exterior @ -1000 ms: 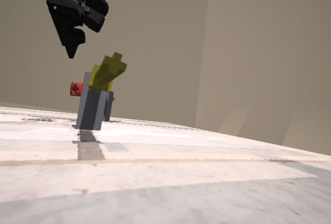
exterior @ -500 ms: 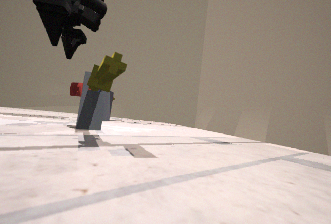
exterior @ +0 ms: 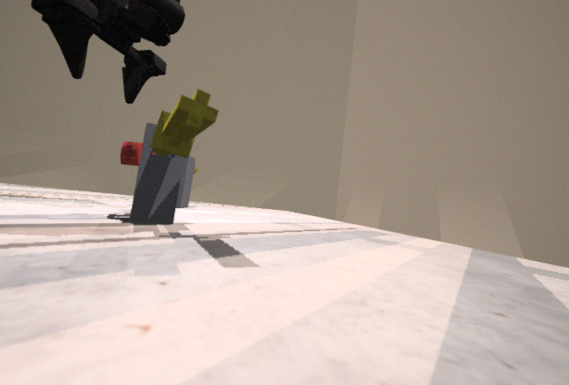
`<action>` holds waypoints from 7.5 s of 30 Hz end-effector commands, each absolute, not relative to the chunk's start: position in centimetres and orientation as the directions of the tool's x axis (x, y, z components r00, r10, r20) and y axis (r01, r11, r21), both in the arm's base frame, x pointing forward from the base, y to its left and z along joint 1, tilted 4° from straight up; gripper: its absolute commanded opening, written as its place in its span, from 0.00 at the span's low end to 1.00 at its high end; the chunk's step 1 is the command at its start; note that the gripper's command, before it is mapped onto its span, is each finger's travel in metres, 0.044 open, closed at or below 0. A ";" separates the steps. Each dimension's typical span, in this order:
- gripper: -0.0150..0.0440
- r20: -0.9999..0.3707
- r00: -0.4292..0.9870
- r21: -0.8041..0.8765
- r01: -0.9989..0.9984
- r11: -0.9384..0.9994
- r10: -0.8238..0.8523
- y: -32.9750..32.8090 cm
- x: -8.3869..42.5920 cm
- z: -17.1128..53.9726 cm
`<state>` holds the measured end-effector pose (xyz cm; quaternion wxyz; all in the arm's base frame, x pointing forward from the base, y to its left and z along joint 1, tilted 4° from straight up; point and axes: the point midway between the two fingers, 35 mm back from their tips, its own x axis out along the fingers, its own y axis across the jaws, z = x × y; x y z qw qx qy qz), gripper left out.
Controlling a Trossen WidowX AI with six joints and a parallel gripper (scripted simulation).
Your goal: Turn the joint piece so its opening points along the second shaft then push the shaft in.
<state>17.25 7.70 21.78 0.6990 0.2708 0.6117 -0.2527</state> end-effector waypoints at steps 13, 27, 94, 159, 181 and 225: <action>1.00 -0.996 0.092 0.081 0.953 0.293 -0.023 7.8 17.3 21.3; 1.00 -0.997 0.072 0.074 0.989 -0.130 -0.020 7.8 17.3 21.0; 1.00 -0.999 0.036 0.035 0.660 -0.750 -0.015 9.8 20.3 12.8; 0.56 -0.999 0.038 0.035 0.660 -0.750 -0.012 12.6 23.5 10.1; 0.56 -0.999 0.038 0.035 0.660 -0.750 -0.012 12.6 23.5 10.1; 0.56 -0.999 0.038 0.035 0.660 -0.750 -0.012 12.6 23.5 10.1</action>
